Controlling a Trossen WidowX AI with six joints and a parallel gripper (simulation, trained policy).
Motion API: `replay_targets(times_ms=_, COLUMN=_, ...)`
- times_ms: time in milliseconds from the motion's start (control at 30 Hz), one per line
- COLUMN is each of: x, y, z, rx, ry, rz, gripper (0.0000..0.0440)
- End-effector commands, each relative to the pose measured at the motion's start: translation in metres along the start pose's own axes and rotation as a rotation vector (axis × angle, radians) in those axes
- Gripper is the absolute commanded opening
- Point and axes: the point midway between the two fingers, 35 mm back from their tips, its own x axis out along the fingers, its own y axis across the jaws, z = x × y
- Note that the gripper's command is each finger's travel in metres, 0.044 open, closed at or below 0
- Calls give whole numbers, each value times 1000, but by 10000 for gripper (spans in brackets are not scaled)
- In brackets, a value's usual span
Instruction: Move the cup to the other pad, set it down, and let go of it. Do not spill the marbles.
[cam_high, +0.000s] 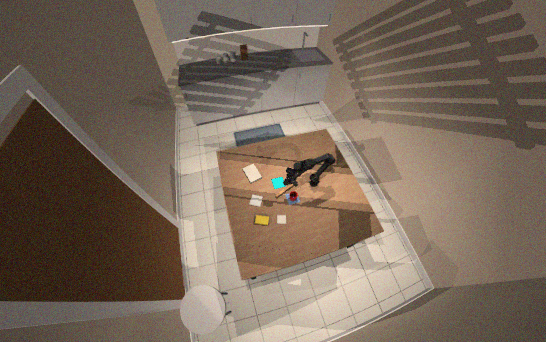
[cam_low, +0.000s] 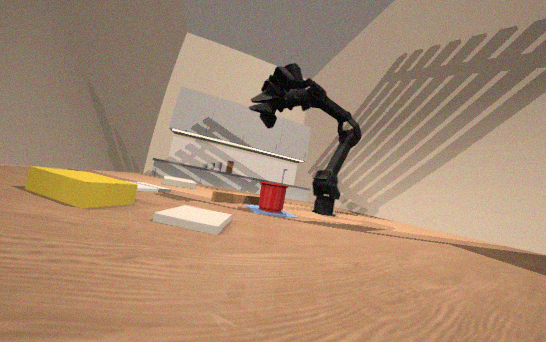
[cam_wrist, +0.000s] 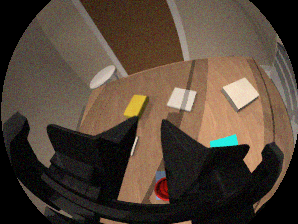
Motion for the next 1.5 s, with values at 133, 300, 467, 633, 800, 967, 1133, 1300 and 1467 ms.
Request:
replay_targets(times_ms=133, x=2, y=8, z=-11, rx=106, ry=112, rz=-29, gripper=117)
replay_targets(times_ms=300, x=2, y=11, z=-18, rx=168, ry=178, rz=-59, gripper=119)
replay_targets(times_ms=467, x=3, y=13, z=-26, rx=225, ry=243, rz=-97, gripper=121)
replay_targets(times_ms=633, x=4, y=15, z=-35, rx=276, ry=306, rz=-143, gripper=121)
replay_targets(times_ms=800, x=4, y=14, z=-45, rx=316, ry=366, rz=-197, gripper=116)
replay_targets(times_ms=967, x=5, y=11, z=-55, rx=345, ry=423, rz=-259, gripper=111)
replay_targets(times_ms=1133, x=7, y=5, z=-66, rx=364, ry=477, rz=-327, gripper=119)
replay_targets(times_ms=1300, x=7, y=-3, z=-77, rx=376, ry=528, rz=-397, gripper=130)
replay_targets(times_ms=1467, x=7, y=-11, z=-88, rx=383, ry=578, rz=-467, gripper=138)
